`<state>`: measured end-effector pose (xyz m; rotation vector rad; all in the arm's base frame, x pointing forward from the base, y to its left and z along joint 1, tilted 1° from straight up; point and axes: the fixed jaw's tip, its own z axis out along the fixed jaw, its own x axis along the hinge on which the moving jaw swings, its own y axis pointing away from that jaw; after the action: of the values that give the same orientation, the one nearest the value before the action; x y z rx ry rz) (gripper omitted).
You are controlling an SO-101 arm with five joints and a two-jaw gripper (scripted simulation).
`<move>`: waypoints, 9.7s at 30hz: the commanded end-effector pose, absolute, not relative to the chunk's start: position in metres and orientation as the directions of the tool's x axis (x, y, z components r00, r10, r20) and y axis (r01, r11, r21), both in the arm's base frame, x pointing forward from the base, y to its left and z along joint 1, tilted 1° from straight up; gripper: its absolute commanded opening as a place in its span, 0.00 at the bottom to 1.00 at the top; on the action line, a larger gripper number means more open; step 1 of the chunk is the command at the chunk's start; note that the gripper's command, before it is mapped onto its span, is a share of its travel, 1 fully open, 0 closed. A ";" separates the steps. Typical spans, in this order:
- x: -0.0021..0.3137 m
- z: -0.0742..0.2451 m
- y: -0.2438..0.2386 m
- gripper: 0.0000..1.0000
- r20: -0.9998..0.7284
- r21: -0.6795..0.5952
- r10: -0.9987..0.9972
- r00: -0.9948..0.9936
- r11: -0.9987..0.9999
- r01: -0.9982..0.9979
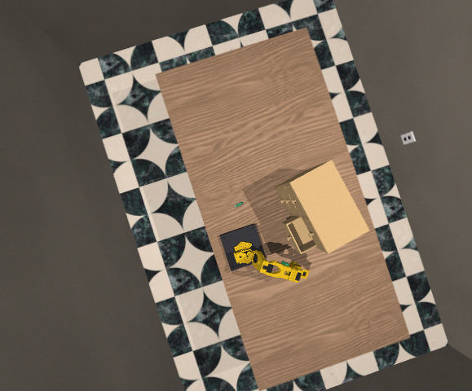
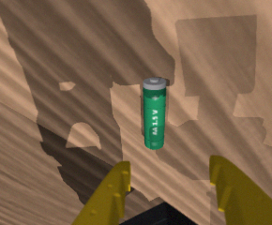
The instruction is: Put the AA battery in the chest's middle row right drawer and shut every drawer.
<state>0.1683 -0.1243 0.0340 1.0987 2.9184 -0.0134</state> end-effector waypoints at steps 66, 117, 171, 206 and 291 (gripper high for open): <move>0.165 -0.003 -0.125 0.21 -0.006 0.000 0.672 -0.741 0.741 0.672; 0.162 -0.021 -0.123 0.21 -0.006 0.000 0.672 -0.741 0.741 0.672; 0.162 -0.021 -0.123 0.00 -0.006 0.000 0.672 -0.741 0.741 0.672; 0.164 0.016 -0.124 0.00 -0.006 0.000 0.672 -0.741 0.741 0.672; 0.112 0.036 0.019 0.00 -0.019 0.000 -0.102 -0.995 0.995 -0.102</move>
<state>0.1138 0.0179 0.0328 -0.1571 3.1327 -0.0016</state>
